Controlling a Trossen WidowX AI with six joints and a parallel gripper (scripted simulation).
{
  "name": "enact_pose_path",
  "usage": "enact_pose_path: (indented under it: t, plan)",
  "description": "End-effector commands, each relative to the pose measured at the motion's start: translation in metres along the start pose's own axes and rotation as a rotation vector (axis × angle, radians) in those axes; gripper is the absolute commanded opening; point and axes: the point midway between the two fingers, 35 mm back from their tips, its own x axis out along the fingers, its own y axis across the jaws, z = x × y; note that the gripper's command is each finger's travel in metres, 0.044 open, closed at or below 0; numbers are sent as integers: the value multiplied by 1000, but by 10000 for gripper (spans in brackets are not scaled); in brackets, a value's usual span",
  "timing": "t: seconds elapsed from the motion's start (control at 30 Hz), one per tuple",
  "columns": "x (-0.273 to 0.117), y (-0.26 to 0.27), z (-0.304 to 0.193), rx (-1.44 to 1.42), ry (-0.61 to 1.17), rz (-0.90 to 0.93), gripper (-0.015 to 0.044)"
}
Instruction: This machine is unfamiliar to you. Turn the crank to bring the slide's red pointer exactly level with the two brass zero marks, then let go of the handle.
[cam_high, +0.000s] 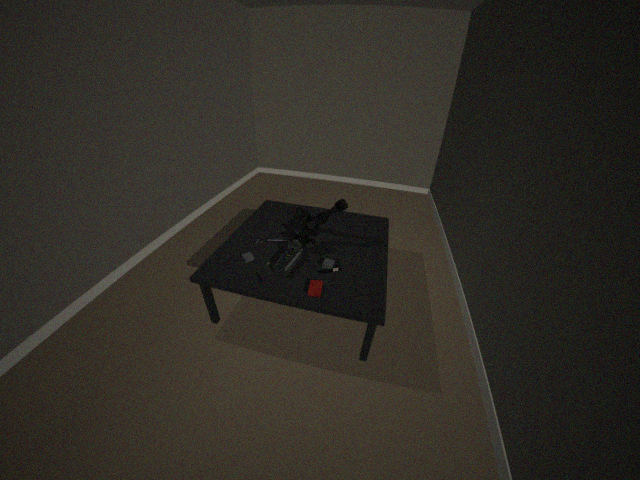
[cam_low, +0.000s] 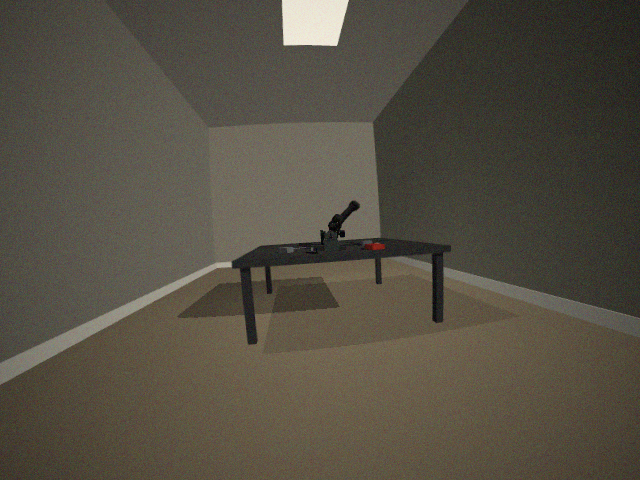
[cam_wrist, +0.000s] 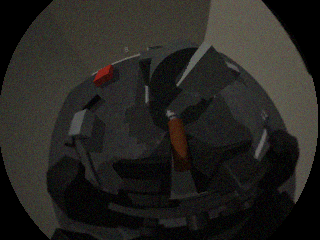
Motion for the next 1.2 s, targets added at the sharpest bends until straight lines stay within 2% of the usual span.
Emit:
enact_pose_path:
  t: [0.0,1.17]
  plan:
    - [-4,8,3,-8,-2,16,0]
    - [-31,11,31,-9,-2,15,0]
